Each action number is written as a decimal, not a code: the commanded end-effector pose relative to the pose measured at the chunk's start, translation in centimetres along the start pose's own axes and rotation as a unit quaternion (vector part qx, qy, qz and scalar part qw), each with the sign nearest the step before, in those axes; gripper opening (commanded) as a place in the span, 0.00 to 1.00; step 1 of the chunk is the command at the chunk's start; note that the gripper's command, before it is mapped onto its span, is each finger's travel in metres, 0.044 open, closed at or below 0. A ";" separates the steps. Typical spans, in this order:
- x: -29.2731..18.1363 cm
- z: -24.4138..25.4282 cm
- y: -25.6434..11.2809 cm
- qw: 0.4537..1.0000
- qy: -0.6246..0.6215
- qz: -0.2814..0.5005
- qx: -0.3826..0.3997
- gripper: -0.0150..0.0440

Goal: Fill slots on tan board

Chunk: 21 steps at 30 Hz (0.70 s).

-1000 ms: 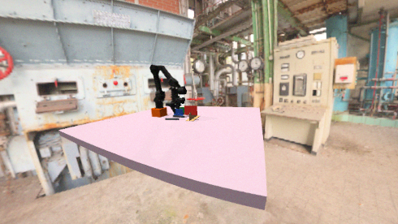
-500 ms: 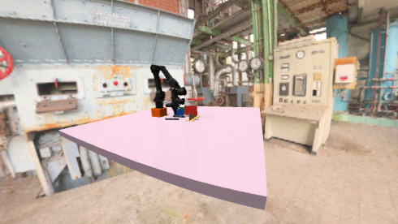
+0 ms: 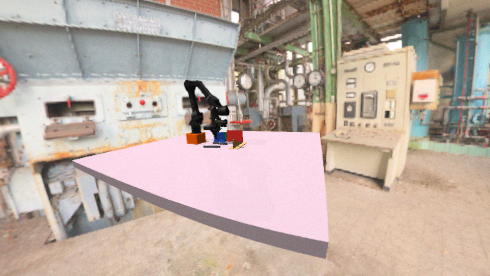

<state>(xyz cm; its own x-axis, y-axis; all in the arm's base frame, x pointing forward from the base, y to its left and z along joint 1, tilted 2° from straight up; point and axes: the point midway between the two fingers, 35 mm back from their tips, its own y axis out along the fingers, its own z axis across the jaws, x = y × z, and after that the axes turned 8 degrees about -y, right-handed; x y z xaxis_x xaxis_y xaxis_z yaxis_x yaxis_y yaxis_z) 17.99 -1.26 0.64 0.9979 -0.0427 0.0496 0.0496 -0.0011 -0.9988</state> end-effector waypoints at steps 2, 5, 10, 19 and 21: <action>0.1 0.0 -0.9 1.000 0.002 -0.001 -0.001 0.25; 0.1 0.0 -1.4 1.000 0.002 -0.001 -0.001 0.25; 0.1 0.0 -2.3 1.000 0.002 -0.001 -0.001 0.25; 0.1 0.0 -3.9 1.000 0.002 -0.001 -0.001 0.25; 0.1 0.0 -4.3 1.000 0.002 -0.001 -0.001 0.25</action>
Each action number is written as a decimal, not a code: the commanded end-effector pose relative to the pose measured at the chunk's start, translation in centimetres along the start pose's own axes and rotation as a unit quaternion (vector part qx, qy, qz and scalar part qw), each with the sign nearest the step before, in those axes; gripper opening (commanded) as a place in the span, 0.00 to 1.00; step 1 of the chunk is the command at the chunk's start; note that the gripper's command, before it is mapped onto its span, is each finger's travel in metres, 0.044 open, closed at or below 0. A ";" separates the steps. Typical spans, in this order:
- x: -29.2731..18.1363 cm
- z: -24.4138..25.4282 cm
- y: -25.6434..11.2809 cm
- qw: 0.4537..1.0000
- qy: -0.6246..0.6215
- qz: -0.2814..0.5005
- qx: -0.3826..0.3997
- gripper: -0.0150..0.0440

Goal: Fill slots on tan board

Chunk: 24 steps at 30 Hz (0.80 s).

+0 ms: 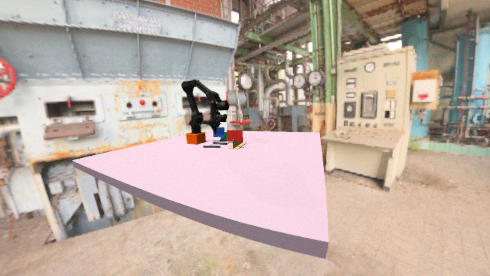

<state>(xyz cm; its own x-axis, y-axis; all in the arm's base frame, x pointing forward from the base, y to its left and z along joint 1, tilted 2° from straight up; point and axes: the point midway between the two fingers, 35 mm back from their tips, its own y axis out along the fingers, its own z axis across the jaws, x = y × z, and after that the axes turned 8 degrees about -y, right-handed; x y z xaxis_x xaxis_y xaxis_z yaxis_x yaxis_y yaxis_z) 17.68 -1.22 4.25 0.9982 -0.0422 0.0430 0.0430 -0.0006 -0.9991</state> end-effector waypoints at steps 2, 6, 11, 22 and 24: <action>0.2 0.0 -1.1 1.000 0.002 -0.004 -0.001 0.25; 0.2 0.0 -1.9 1.000 0.002 -0.004 -0.001 0.25; 0.2 0.0 -3.1 1.000 0.002 -0.004 -0.001 0.25; 0.2 0.0 -5.6 1.000 0.002 -0.004 -0.001 0.25; 0.2 0.0 -6.1 1.000 0.002 -0.004 -0.001 0.25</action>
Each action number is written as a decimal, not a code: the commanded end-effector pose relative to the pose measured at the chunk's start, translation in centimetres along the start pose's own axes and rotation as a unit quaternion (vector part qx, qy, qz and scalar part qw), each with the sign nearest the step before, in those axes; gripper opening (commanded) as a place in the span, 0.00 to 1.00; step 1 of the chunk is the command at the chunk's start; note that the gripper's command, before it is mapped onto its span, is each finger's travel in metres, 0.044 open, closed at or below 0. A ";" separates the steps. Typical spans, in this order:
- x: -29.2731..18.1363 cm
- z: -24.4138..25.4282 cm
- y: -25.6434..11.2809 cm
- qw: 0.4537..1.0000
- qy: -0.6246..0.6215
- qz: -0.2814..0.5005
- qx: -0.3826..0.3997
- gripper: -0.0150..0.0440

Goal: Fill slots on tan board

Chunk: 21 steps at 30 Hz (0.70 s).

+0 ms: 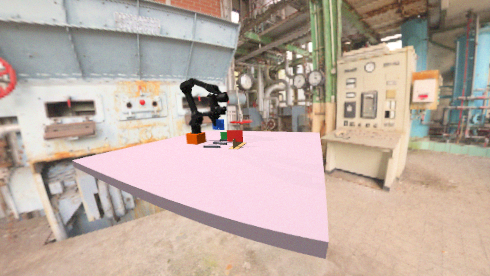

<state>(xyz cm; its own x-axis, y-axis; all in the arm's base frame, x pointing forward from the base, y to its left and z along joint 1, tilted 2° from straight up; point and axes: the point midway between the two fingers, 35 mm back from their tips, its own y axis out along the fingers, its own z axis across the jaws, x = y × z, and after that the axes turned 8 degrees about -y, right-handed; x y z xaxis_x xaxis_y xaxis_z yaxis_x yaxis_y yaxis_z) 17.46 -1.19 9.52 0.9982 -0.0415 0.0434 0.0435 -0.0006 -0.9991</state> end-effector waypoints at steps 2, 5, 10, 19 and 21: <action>0.2 0.0 -1.3 1.000 0.002 -0.004 -0.001 0.25; 0.2 0.0 -1.4 1.000 0.002 -0.004 -0.001 0.25; 1.3 -0.2 -1.7 1.000 -0.002 -0.004 -0.003 0.25; 3.5 -0.6 -2.2 1.000 -0.016 -0.005 -0.004 0.25; 4.0 -0.7 -2.3 1.000 -0.020 -0.005 -0.004 0.25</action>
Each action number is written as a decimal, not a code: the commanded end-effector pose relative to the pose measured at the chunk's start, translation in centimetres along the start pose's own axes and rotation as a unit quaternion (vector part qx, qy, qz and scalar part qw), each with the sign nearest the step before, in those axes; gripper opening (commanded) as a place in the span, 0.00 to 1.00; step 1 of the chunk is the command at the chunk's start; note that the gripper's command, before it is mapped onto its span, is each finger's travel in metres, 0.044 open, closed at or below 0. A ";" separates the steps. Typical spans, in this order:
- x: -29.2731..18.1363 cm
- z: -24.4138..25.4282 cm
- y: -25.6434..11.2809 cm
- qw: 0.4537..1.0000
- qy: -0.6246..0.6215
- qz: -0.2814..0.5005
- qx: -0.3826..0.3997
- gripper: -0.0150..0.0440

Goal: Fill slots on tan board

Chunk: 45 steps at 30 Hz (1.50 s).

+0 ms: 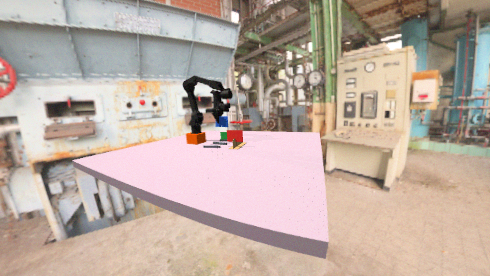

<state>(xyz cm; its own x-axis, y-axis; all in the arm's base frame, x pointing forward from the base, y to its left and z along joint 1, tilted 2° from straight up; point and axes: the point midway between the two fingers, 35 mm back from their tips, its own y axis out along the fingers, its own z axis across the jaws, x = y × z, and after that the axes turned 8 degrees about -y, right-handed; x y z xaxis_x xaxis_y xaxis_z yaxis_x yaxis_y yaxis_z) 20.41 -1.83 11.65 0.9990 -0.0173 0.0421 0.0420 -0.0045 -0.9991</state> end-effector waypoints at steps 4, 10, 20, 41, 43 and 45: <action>1.9 -0.3 -0.5 1.000 -0.017 -0.006 -0.002 0.25; 3.4 -0.6 -0.7 1.000 -0.029 -0.007 -0.002 0.25; 5.9 -1.1 -0.7 0.999 -0.051 -0.008 -0.002 0.25; 11.2 -2.4 -0.1 0.995 -0.095 -0.010 -0.002 0.25; 11.7 -2.5 0.0 0.995 -0.099 -0.010 -0.002 0.25; 12.0 -2.6 0.1 0.995 -0.101 -0.010 -0.002 0.25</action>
<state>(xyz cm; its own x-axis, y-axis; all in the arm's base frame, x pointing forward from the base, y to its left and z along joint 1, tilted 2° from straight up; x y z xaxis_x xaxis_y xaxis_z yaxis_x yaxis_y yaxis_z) 31.64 -4.51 11.94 0.9841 0.1708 0.0487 0.0507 -0.0075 -0.9987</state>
